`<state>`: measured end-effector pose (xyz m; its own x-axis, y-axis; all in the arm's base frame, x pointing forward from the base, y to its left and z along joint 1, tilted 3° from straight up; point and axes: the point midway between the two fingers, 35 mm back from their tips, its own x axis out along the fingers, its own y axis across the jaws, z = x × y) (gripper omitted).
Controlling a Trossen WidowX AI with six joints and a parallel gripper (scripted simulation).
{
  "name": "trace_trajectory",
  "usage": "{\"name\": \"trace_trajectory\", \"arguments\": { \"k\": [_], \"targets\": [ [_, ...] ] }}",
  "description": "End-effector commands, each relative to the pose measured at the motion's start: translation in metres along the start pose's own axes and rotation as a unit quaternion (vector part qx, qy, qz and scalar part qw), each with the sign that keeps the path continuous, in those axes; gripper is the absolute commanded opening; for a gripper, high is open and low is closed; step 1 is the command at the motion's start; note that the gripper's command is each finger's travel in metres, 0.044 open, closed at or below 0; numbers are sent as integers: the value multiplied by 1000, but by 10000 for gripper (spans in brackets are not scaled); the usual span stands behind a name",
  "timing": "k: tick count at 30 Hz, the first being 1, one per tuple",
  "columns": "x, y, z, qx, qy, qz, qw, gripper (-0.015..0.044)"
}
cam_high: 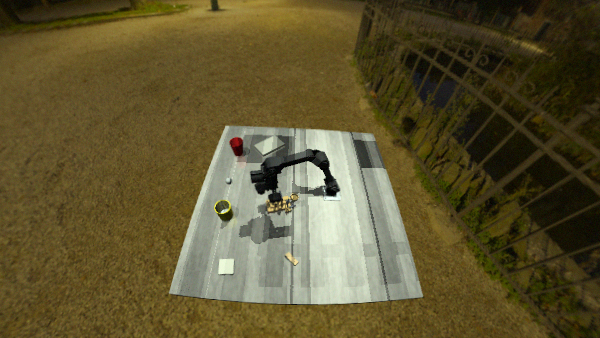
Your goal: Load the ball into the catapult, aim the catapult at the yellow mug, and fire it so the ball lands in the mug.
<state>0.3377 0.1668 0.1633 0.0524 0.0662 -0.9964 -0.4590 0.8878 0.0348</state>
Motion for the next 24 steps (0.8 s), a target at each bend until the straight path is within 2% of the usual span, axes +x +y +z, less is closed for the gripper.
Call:
{"name": "trace_trajectory", "arguments": {
  "k": [1, 24],
  "targets": [
    [29, 0, -3, 0, 4, 0, 1000, 440],
    [65, 0, -3, 0, 4, 0, 1000, 440]
  ]
}}
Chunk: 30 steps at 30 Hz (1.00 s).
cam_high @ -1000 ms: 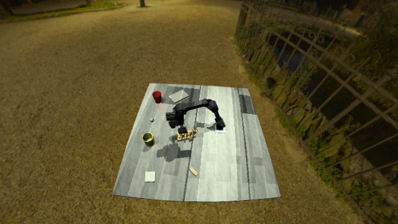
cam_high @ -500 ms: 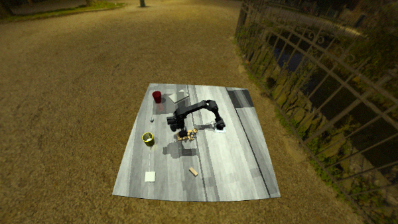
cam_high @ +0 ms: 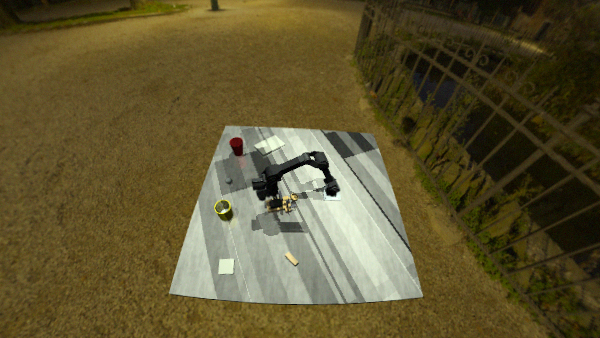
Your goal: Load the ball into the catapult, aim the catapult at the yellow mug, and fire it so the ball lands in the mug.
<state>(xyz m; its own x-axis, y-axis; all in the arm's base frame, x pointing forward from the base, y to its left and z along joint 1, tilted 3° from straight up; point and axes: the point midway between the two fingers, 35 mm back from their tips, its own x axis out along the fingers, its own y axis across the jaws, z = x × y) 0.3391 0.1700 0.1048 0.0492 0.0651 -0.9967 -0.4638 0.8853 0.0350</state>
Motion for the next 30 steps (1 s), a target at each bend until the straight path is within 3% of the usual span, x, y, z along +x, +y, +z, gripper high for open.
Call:
{"name": "trace_trajectory", "arguments": {
  "k": [1, 18, 29, 30],
  "targets": [
    [8, 0, -1, 2, 2, 0, 1000, 440],
    [31, 0, -2, 2, 3, 0, 1000, 440],
    [28, 0, -1, 0, 1, 0, 1000, 151],
    [28, 0, -1, 0, 1, 0, 1000, 145]
  ]
}}
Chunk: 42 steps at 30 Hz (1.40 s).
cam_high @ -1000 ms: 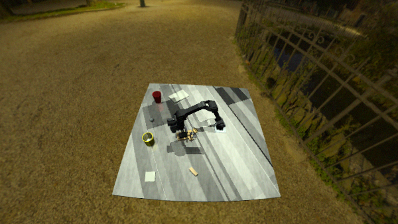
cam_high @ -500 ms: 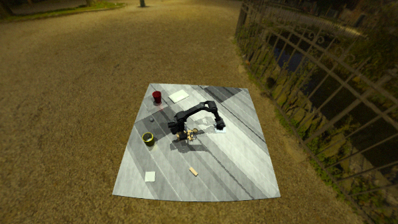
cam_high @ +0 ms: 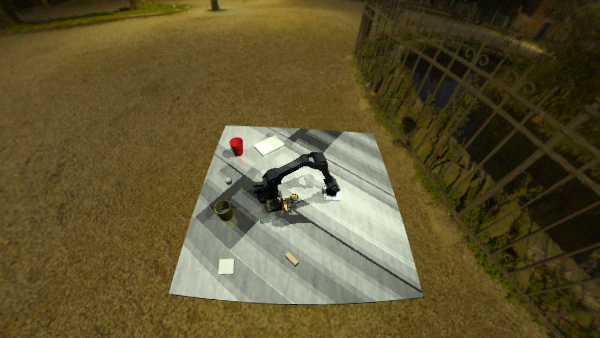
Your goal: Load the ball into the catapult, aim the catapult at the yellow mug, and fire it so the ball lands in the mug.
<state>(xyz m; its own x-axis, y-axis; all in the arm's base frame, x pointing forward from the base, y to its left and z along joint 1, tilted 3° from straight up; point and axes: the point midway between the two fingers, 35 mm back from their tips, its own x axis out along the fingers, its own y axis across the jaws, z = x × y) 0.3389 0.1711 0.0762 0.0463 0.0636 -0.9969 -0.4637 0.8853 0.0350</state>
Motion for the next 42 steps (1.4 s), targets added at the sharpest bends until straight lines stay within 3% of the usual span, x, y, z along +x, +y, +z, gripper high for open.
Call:
{"name": "trace_trajectory", "arguments": {
  "k": [1, 6, 10, 42],
  "targets": [
    [-1, 0, 0, 0, -1, 0, 1000, 138],
    [-3, 0, 1, 0, -1, 0, 1000, 85],
    [-47, 0, 0, 0, 0, 0, 1000, 0],
    [-6, 0, 2, 1, 1, 0, 1000, 0]
  ]
}}
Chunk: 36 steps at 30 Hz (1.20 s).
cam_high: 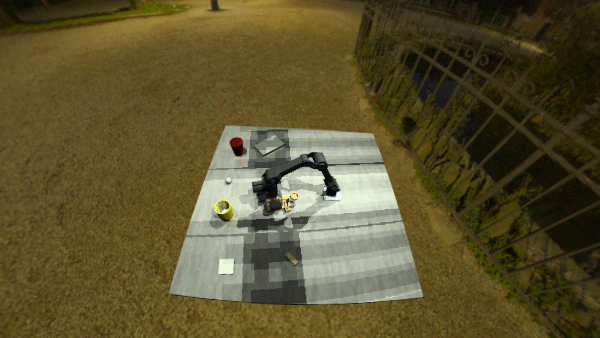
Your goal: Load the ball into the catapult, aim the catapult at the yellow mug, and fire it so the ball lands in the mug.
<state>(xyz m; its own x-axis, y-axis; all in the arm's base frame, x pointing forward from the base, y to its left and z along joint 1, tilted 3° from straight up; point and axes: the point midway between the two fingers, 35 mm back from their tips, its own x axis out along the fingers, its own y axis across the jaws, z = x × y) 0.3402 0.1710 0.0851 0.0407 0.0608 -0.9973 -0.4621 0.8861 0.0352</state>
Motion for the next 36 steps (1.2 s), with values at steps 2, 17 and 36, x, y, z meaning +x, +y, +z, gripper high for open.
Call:
{"name": "trace_trajectory", "arguments": {
  "k": [2, 17, 36],
  "targets": [
    [6, 0, 0, 1, -2, 0, 1000, 0],
    [6, 0, 0, 0, -1, 0, 1000, 184],
    [-78, 0, 2, 2, 2, 0, 1000, 440]
  ]
}}
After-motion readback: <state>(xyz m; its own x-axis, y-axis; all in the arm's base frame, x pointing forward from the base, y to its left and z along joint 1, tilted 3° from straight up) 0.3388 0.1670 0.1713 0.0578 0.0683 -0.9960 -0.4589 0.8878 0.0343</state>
